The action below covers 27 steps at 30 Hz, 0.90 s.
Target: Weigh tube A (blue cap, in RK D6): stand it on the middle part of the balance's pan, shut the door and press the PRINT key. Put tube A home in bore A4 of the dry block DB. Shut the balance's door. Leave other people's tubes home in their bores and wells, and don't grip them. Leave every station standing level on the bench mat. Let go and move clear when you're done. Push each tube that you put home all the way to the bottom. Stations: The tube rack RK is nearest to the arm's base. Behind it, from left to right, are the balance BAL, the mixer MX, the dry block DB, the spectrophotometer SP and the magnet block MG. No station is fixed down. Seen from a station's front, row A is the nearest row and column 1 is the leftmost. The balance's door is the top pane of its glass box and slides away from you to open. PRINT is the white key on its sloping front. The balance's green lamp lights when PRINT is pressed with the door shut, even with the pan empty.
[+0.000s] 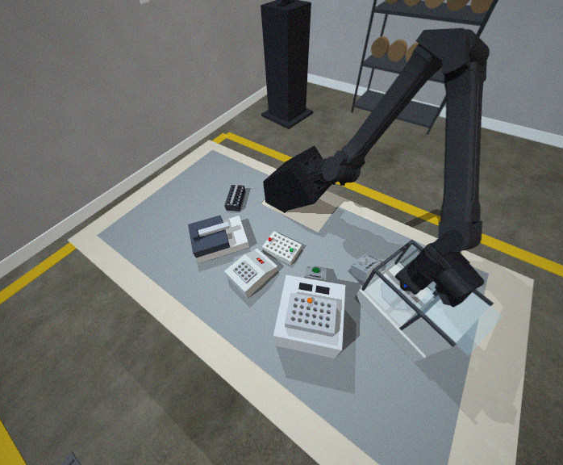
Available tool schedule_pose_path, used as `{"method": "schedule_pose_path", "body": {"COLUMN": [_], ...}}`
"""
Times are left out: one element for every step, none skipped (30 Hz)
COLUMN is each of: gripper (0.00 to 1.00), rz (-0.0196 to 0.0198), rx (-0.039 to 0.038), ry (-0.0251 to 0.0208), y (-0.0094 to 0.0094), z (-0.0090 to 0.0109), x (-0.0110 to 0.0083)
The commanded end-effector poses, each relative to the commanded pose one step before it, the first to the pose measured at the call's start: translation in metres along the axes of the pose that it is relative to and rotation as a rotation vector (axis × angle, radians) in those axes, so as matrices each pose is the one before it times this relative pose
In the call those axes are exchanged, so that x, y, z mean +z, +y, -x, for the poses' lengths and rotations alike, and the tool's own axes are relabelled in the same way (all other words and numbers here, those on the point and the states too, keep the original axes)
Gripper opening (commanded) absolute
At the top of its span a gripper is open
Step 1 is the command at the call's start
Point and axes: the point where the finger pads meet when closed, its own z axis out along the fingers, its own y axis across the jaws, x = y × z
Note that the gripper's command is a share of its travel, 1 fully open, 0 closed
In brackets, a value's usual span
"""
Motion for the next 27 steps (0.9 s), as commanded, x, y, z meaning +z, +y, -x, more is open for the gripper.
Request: {"method": "schedule_pose_path", "body": {"gripper": [0.09,0.09,0.09,0.09,0.09,0.09,0.09,0.09,0.09,0.09,0.09,0.09,0.09,0.09,0.09,0.09,0.09,0.09,0.09,0.09,0.09,0.09,0.09,0.09,0.09,0.09,0.09], "rz": [-0.00719,0.0,0.0,0.0,0.0,0.0,0.0,0.0,0.0,0.0,0.0,0.0,0.0,0.0,0.0,0.0,0.0,0.0,0.00774,0.00135,0.00084,0.00052,0.00041,0.00012,-0.01085,0.0,0.0], "rx": [-0.00774,0.0,0.0,0.0,0.0,0.0,0.0,0.0,0.0,0.0,0.0,0.0,0.0,0.0,0.0,0.0,0.0,0.0,0.00585,0.00188,0.00152,0.00138,0.0013,0.00037,-0.01209,0.0,0.0], "ry": [-0.03127,0.0,0.0,0.0,0.0,0.0,0.0,0.0,0.0,0.0,0.0,0.0,0.0,0.0,0.0,0.0,0.0,0.0,0.01156,0.0037,0.00302,0.00281,0.00267,0.00077,-0.02444,0.0,0.0], "y": [0.00102,0.0,0.0,0.0,0.0,0.0,0.0,0.0,0.0,0.0,0.0,0.0,0.0,0.0,0.0,0.0,0.0,0.0,0.00375,-0.0006,-0.00065,-0.00049,-0.0002,0.00019,-0.00184,0.0,0.0], "z": [0.01282,0.0,0.0,0.0,0.0,0.0,0.0,0.0,0.0,0.0,0.0,0.0,0.0,0.0,0.0,0.0,0.0,0.0,-0.00805,-0.00037,0.00005,-0.00038,-0.00117,-0.00105,0.01072,0.0,0.0], "x": [-0.00725,0.0,0.0,0.0,0.0,0.0,0.0,0.0,0.0,0.0,0.0,0.0,0.0,0.0,0.0,0.0,0.0,0.0,0.00863,0.0021,0.00191,0.00165,0.00133,0.00051,-0.01209,0.0,0.0]}}
